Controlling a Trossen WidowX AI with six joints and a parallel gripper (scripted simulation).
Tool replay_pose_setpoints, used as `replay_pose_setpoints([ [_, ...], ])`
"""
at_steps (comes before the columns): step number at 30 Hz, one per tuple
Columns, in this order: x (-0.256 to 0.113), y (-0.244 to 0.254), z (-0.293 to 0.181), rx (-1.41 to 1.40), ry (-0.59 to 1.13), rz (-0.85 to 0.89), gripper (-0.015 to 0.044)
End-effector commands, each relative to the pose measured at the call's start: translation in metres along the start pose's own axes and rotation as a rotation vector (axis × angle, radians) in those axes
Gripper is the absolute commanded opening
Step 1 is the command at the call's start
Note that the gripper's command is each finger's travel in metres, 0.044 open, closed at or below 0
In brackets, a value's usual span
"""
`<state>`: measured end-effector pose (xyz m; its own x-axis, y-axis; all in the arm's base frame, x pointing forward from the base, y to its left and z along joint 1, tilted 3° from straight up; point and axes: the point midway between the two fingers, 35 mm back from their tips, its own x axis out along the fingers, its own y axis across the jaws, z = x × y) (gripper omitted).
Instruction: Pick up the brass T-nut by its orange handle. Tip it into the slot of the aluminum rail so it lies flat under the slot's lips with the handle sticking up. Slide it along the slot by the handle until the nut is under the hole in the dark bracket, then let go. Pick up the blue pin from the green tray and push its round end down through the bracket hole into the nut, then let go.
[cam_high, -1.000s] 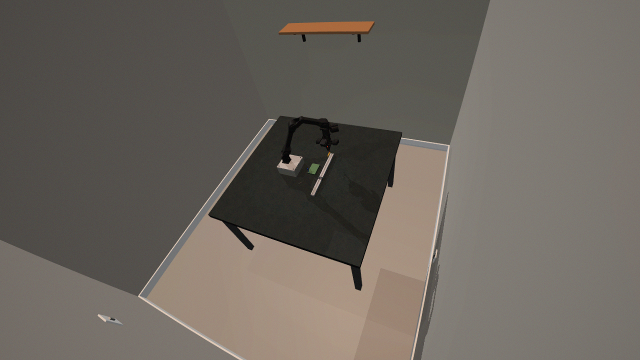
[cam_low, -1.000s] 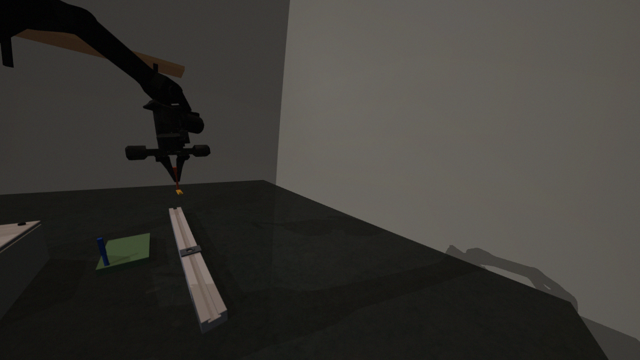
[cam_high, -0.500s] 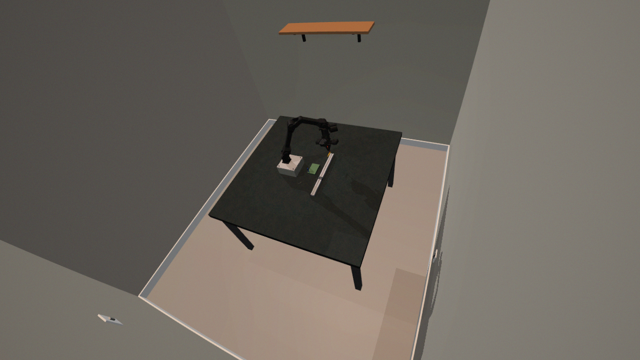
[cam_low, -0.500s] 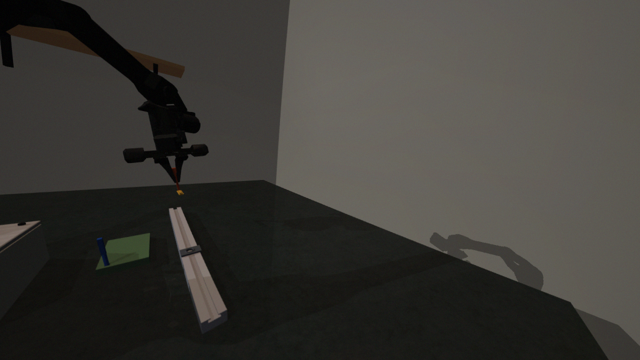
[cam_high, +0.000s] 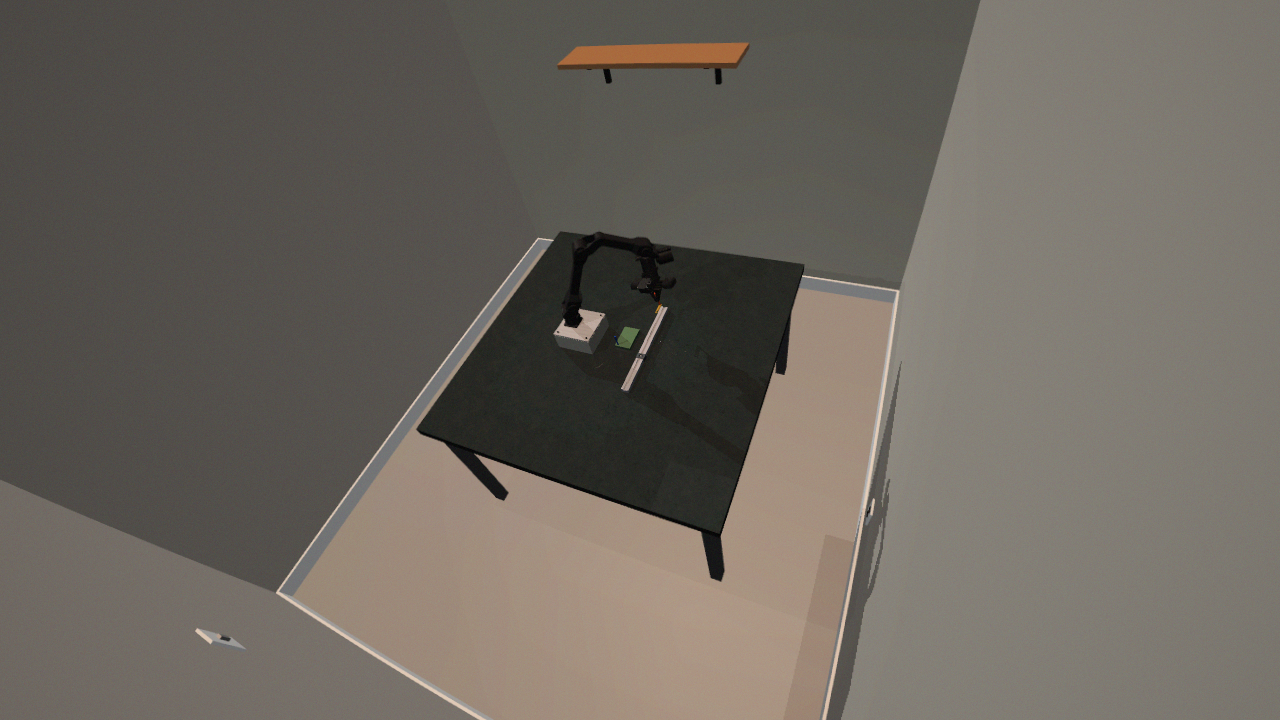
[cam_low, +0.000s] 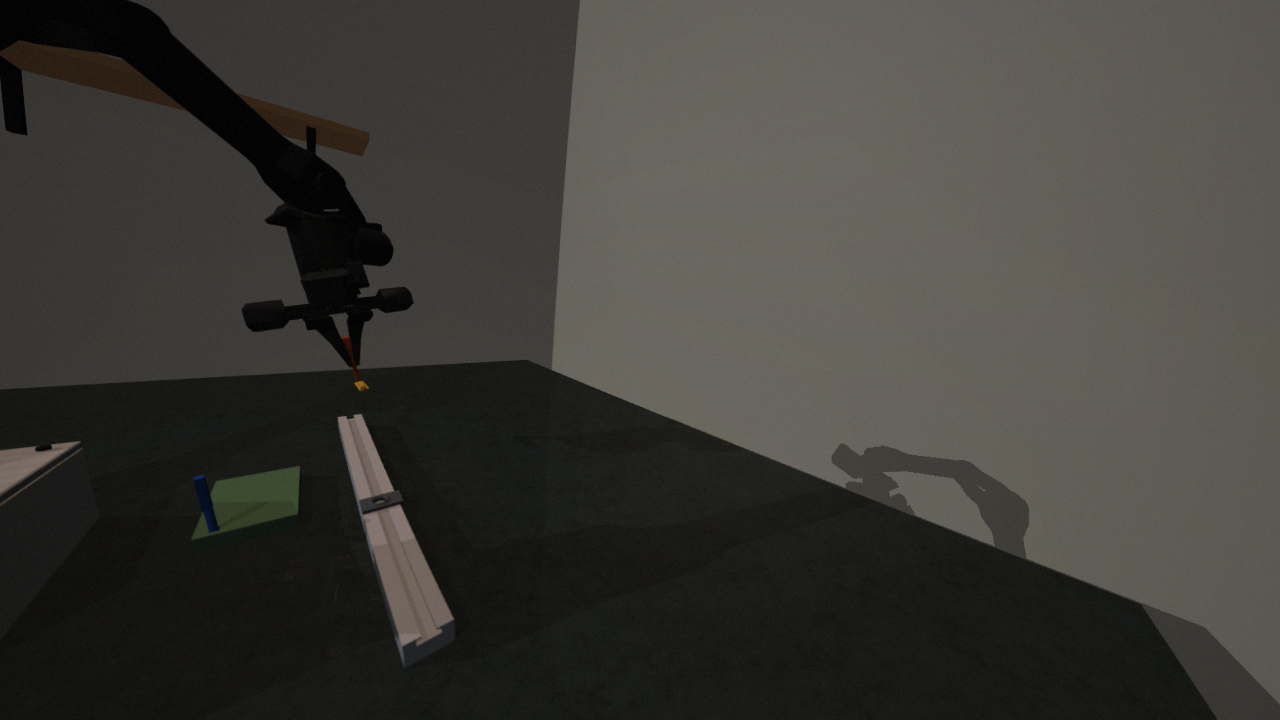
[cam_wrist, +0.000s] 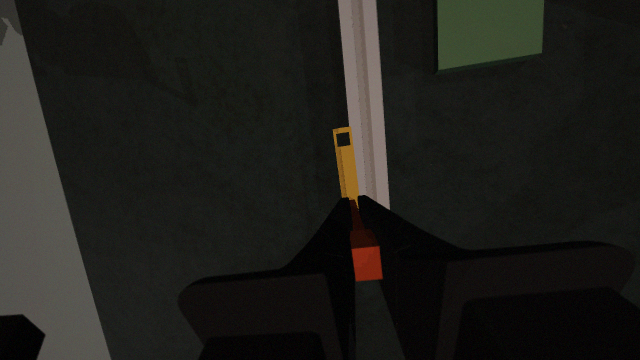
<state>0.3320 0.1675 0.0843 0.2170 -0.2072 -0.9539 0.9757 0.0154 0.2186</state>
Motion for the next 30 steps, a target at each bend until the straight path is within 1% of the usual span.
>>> replay_pose_setpoints([
  [1,0.0005,-0.0014,0.001,0.008,-0.006,0.014,-0.015],
  [30,0.0026,-0.0065,-0.0013,0.029,-0.014,0.116,-0.015],
])
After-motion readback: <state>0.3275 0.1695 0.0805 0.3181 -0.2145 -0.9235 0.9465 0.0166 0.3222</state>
